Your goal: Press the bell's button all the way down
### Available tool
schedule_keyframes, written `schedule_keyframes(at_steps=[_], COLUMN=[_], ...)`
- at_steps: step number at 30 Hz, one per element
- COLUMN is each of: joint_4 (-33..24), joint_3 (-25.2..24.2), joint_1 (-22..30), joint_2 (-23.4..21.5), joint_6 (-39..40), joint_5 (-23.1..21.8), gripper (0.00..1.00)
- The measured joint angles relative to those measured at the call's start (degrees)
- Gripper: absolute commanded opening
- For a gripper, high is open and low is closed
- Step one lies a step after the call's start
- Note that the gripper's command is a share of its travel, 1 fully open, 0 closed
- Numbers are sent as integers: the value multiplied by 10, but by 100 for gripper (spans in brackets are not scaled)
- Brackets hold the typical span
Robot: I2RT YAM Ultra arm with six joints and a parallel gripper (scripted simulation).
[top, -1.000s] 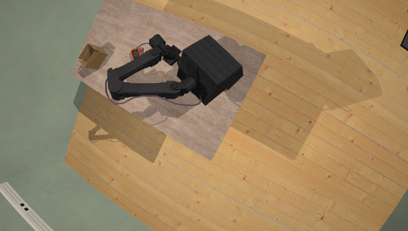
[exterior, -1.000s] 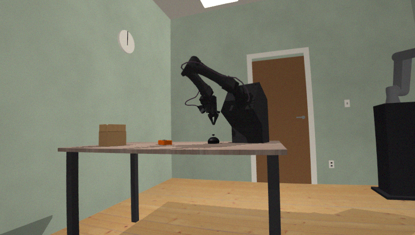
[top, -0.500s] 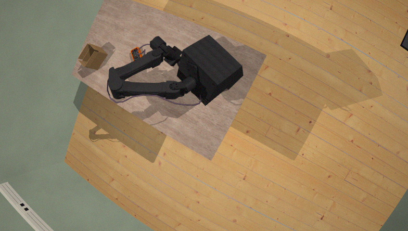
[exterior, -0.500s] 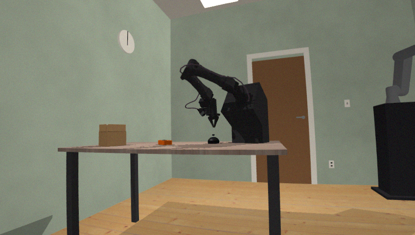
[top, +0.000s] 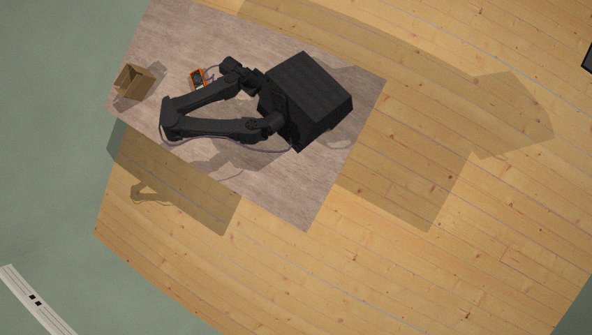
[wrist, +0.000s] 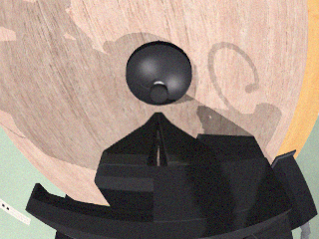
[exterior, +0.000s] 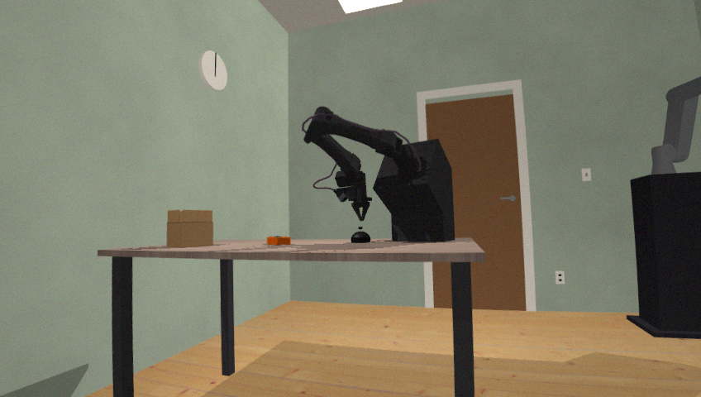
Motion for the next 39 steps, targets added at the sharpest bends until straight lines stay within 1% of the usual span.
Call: schedule_keyframes(at_steps=[5, 16, 23, 39], joint_4=[37, 84, 96, 100], joint_3=[1, 1, 1, 1], joint_1=[13, 23, 24, 24], joint_2=[13, 27, 29, 29], joint_6=[26, 61, 70, 72], joint_5=[2, 5, 6, 7], gripper=[0, 0, 0, 0])
